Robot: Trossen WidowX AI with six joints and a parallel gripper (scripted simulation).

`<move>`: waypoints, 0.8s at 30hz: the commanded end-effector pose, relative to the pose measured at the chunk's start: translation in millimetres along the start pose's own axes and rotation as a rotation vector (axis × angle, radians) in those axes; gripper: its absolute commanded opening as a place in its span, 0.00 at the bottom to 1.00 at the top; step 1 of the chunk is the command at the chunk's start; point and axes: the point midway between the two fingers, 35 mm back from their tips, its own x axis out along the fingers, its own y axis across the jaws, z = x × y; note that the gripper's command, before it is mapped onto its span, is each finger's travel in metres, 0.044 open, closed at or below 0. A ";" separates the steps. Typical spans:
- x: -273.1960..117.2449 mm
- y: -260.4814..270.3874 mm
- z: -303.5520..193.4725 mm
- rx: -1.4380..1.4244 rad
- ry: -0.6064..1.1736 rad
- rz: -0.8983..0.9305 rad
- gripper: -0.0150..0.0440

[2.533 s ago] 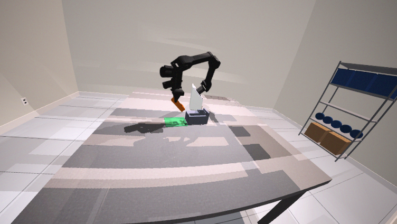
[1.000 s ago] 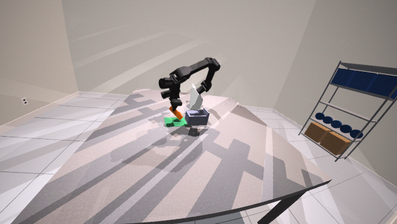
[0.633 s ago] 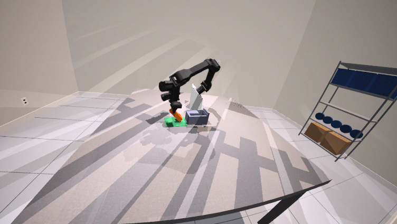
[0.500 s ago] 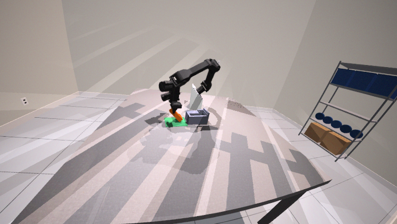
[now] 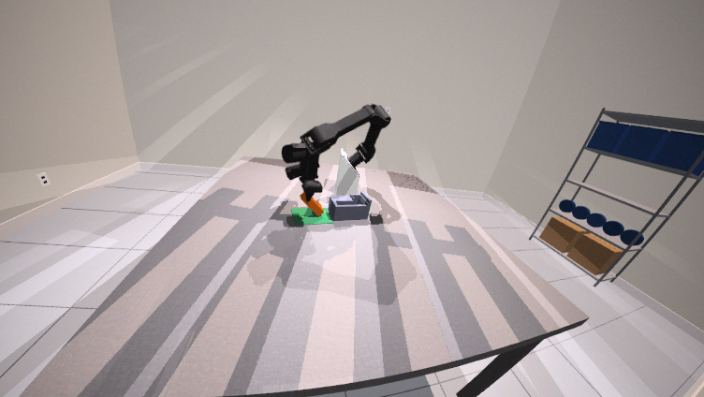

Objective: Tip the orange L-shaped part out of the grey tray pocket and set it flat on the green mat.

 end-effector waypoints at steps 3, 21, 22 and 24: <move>0.0 0.0 0.0 0.000 0.000 0.000 0.61; -84.1 0.6 3.1 0.008 -0.014 0.016 0.93; -84.1 0.6 3.1 0.008 -0.014 0.016 0.93; -84.1 0.6 3.1 0.008 -0.014 0.016 0.93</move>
